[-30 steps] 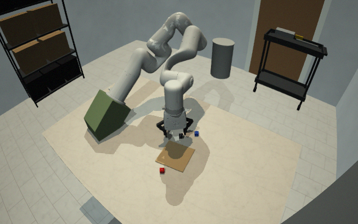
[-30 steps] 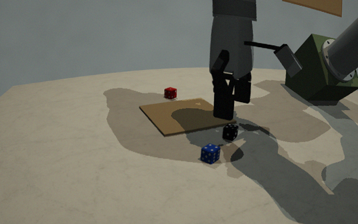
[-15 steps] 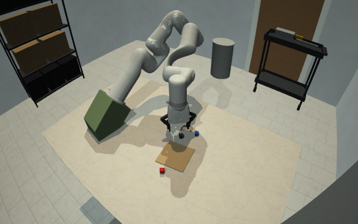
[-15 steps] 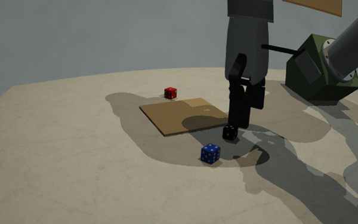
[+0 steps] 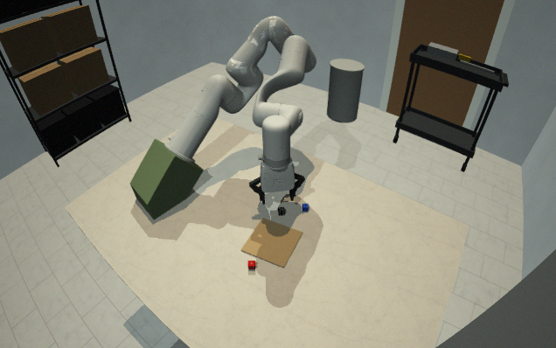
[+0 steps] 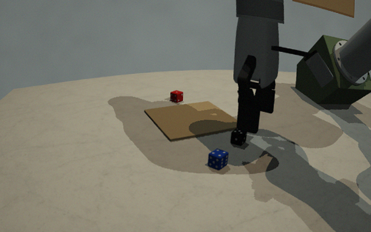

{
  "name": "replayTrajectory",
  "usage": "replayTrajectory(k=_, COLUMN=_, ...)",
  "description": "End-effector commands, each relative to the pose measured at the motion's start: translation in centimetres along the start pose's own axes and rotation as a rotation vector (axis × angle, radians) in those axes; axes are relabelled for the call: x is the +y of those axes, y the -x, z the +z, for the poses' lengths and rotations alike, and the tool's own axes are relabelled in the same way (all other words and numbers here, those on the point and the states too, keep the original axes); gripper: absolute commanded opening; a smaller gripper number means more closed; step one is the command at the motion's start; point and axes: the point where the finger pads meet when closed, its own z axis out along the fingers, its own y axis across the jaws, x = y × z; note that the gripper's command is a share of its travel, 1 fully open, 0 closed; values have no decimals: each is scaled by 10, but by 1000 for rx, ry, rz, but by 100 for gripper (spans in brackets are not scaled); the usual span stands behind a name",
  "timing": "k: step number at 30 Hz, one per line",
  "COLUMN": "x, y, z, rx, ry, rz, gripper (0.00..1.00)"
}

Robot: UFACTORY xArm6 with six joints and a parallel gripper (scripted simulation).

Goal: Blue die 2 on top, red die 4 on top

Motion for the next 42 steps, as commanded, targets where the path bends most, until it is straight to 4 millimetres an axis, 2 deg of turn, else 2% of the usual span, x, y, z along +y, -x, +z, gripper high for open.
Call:
replayTrajectory(k=1, x=1, y=1, z=-1, rx=-2, ry=1, rz=-1, gripper=100)
replayTrajectory(k=22, x=3, y=1, z=-1, rx=-2, ry=1, rz=-1, gripper=100)
replayTrajectory(k=26, x=17, y=0, z=-1, rx=-2, ry=1, rz=-1, gripper=100)
replayTrajectory(k=28, x=17, y=0, z=-1, rx=-2, ry=1, rz=-1, gripper=100)
replayTrajectory(k=37, x=68, y=-1, z=-1, rx=-2, ry=1, rz=-1, gripper=100)
replayTrajectory(k=42, x=80, y=-2, z=-1, rx=-2, ry=1, rz=-1, gripper=100)
